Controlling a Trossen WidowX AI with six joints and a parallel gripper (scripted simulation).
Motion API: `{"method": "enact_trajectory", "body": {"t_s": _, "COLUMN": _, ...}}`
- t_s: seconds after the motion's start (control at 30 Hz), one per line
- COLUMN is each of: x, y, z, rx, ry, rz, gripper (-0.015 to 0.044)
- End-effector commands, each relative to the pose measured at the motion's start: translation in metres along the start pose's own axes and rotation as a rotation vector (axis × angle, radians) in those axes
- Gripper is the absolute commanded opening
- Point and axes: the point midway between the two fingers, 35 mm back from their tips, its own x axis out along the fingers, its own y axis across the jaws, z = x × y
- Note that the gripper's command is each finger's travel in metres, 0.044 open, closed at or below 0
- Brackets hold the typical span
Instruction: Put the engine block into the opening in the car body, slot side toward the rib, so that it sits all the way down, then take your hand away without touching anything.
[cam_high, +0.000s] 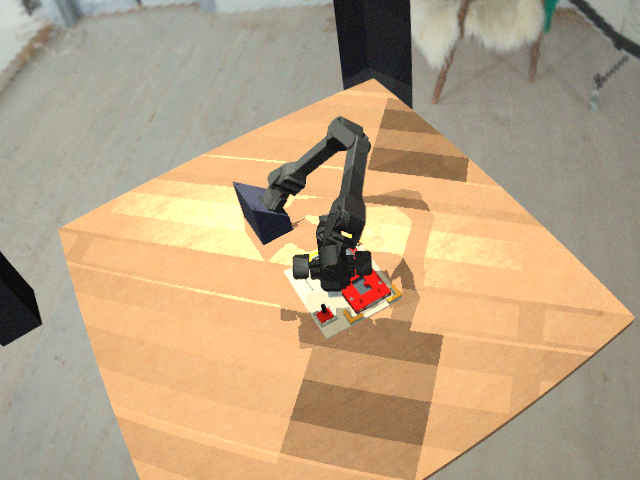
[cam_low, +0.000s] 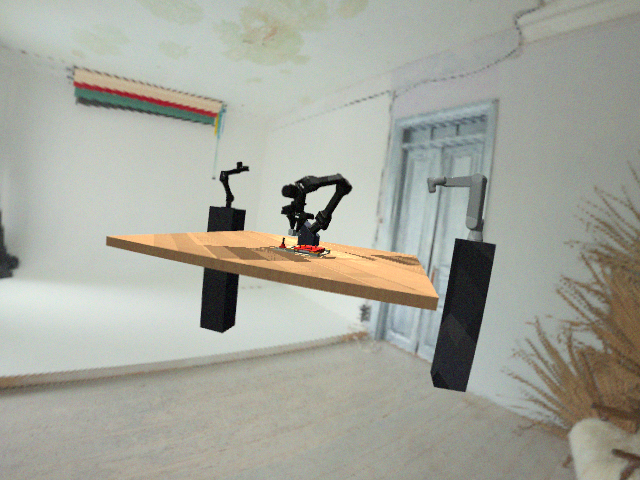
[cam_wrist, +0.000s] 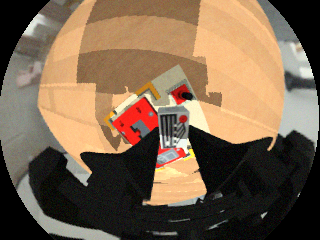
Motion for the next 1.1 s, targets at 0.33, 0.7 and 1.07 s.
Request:
{"method": "enact_trajectory", "body": {"t_s": 0.33, "x": 0.015, "y": 0.037, "z": -0.022, "rx": -0.274, "ry": 0.009, "rz": 0.019, "gripper": 0.0000}}
{"method": "enact_trajectory", "body": {"t_s": 0.7, "x": 0.027, "y": 0.063, "z": -0.041, "rx": -0.489, "ry": 0.017, "rz": 0.039, "gripper": 0.0000}}
{"method": "enact_trajectory", "body": {"t_s": 1.07, "x": 0.028, "y": 0.065, "z": -0.041, "rx": -0.549, "ry": 0.018, "rz": 0.042, "gripper": 0.0159}}
